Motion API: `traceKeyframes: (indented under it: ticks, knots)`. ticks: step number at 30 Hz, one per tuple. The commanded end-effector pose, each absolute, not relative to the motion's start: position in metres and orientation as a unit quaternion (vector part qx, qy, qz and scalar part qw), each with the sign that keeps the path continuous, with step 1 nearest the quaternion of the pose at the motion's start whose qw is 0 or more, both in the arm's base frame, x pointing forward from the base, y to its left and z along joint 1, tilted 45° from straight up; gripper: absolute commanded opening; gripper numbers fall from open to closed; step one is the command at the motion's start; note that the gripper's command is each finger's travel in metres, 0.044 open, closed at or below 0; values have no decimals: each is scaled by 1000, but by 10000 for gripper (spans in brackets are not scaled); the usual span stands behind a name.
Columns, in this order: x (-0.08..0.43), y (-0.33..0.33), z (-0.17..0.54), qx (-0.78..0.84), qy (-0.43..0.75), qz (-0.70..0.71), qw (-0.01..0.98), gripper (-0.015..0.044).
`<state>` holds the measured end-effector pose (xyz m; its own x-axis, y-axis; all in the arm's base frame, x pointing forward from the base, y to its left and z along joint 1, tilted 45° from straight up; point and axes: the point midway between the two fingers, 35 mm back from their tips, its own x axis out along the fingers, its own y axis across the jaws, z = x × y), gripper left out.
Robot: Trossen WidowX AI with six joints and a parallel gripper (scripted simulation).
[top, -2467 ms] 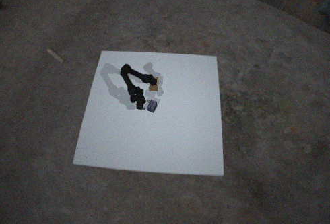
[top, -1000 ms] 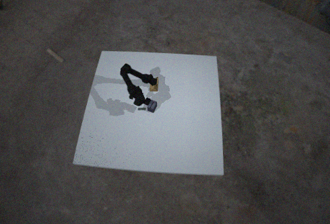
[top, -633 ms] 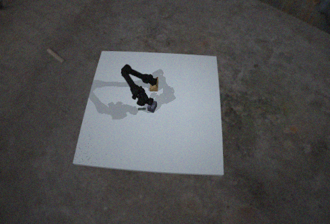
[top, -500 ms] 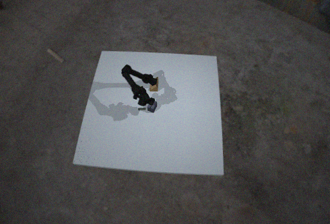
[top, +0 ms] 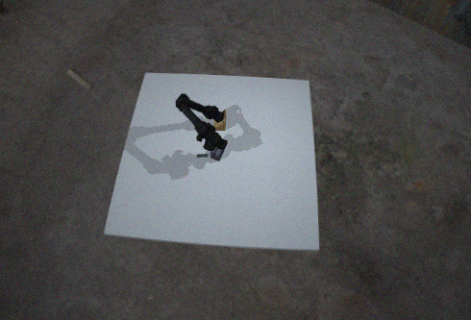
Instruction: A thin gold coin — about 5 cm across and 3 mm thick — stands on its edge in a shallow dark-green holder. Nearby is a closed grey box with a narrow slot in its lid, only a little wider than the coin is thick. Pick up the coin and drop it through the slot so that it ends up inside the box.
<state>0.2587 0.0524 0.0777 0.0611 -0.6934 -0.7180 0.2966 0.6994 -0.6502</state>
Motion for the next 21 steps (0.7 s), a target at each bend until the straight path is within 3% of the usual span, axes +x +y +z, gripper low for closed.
traceKeyframes:
  ticks: [1, 21]
  knots:
    - [255, 61, 69, -167, 590, -350, 708, 0]
    - [253, 66, 63, -169, 589, -350, 708, 0]
